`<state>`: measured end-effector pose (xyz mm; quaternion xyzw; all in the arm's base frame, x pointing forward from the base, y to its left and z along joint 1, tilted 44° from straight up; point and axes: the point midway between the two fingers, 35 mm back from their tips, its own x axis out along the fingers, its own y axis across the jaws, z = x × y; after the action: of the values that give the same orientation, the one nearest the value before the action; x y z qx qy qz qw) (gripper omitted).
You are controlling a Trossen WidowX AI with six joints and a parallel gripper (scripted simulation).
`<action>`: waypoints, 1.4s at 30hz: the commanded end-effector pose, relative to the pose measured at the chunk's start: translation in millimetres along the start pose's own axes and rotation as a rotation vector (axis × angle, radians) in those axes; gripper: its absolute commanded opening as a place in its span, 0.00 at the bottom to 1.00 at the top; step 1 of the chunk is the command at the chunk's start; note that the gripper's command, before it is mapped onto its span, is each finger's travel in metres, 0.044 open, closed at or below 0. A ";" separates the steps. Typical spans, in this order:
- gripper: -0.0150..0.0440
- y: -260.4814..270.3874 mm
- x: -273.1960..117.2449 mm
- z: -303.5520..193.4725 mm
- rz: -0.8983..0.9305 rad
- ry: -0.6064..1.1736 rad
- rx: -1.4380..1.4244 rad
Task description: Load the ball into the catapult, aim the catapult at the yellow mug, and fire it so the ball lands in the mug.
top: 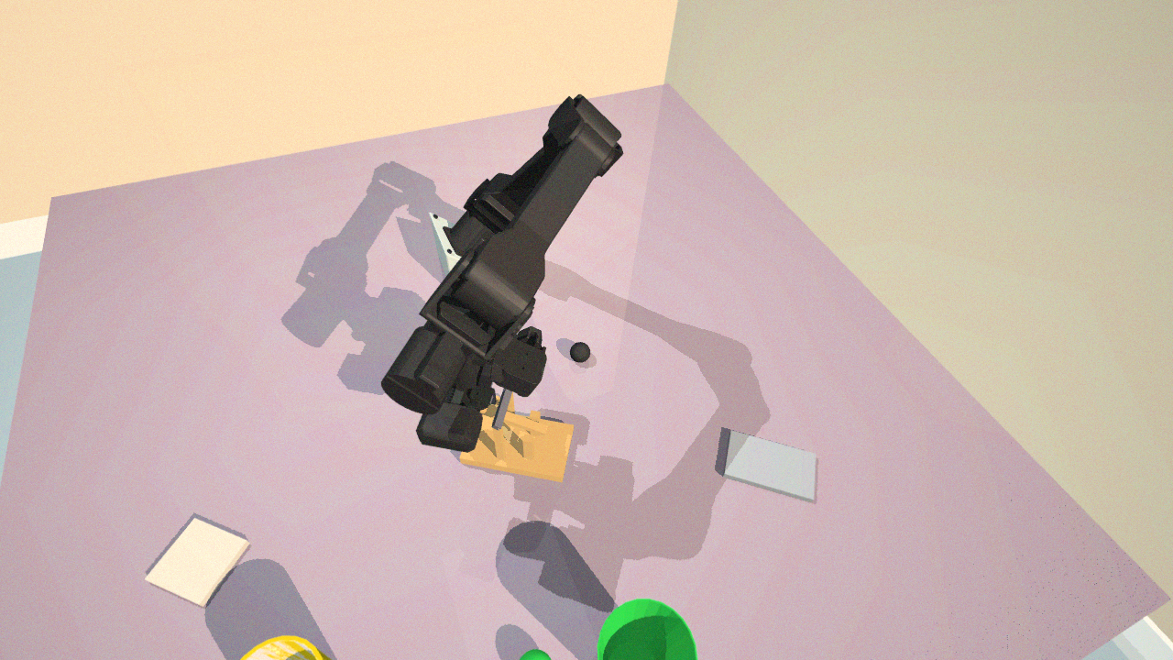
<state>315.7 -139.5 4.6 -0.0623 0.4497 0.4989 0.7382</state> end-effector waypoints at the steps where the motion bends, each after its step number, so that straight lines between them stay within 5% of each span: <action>1: 0.25 0.8 6.3 -3.0 0.004 0.000 0.007; 42: 0.25 -0.8 44.6 -12.8 -0.009 -0.006 -0.001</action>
<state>313.0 -116.6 -35.5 -0.0622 0.4469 0.4949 0.7426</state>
